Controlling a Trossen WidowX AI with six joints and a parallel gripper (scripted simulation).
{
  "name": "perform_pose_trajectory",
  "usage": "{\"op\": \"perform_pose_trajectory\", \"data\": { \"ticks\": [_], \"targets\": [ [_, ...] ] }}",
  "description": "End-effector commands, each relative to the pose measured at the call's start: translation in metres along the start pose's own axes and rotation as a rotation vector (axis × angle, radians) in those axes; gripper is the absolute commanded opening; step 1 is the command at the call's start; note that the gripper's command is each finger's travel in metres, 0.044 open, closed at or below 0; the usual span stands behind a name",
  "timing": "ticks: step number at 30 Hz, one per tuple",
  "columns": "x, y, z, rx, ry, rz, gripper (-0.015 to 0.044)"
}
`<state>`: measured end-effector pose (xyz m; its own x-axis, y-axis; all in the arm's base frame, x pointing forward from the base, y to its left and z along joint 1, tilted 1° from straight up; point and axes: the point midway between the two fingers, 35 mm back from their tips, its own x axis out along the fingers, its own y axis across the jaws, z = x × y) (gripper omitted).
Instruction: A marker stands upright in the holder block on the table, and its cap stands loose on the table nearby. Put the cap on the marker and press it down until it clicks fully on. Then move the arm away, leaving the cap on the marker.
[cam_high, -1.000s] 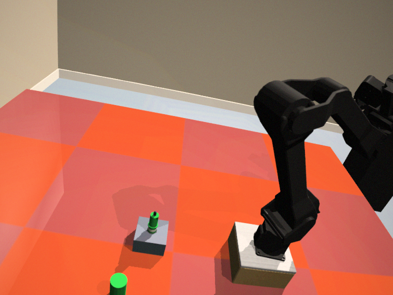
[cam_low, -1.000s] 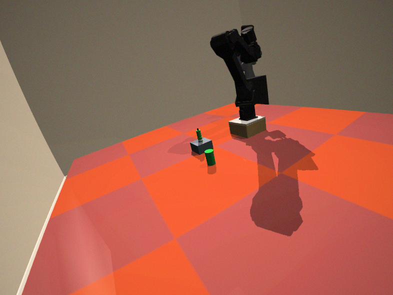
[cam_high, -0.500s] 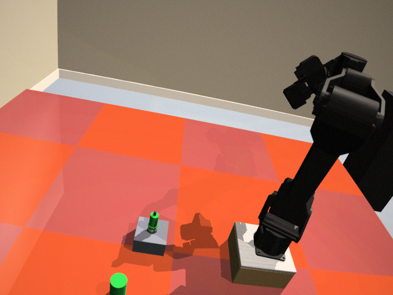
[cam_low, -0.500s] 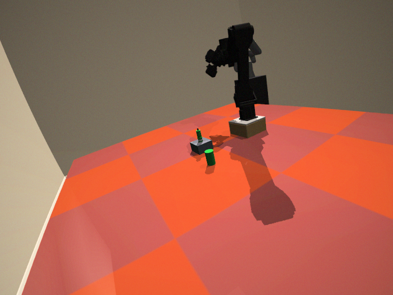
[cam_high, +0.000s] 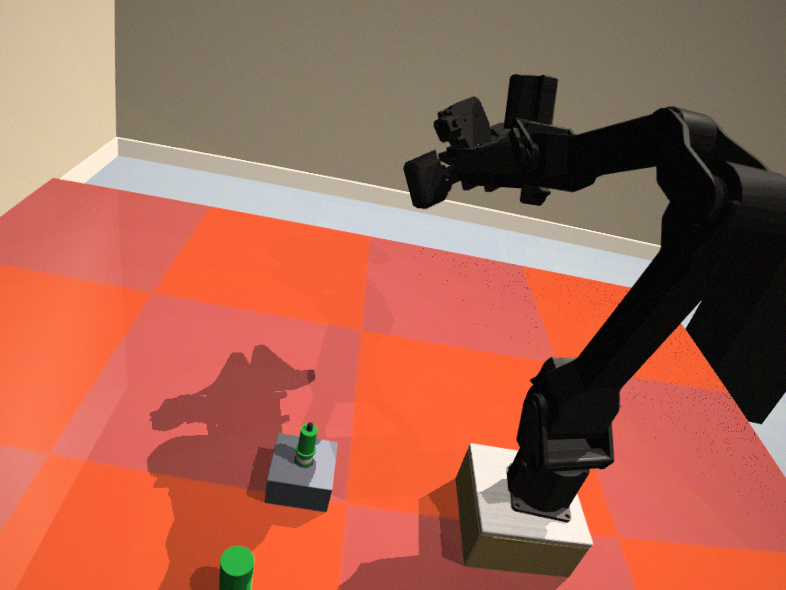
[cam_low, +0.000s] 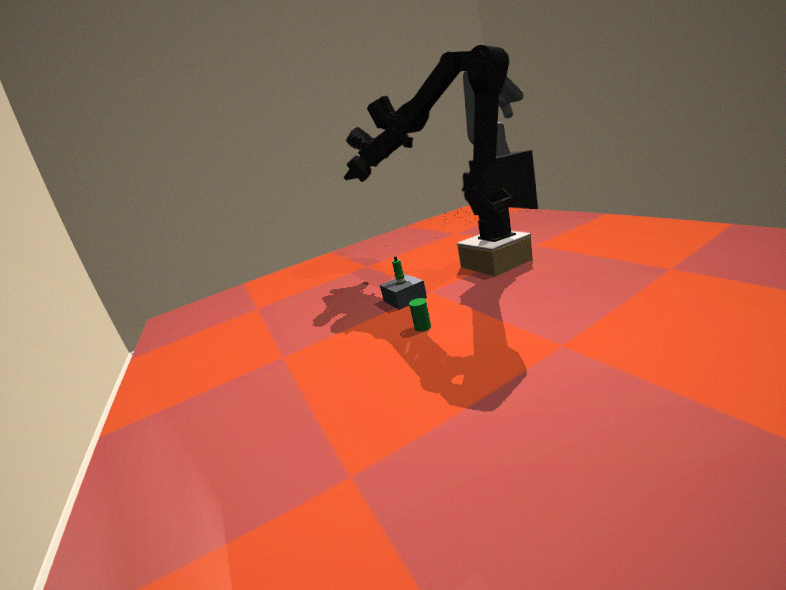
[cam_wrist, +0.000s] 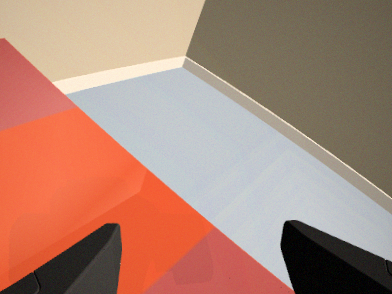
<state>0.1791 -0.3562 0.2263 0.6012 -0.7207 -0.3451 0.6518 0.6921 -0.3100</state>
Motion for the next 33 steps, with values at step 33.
{"op": "perform_pose_trajectory", "data": {
  "ticks": [33],
  "targets": [
    [-0.249, 0.46, -0.088, -0.441, 0.989, 0.708, 0.0251]
  ]
}}
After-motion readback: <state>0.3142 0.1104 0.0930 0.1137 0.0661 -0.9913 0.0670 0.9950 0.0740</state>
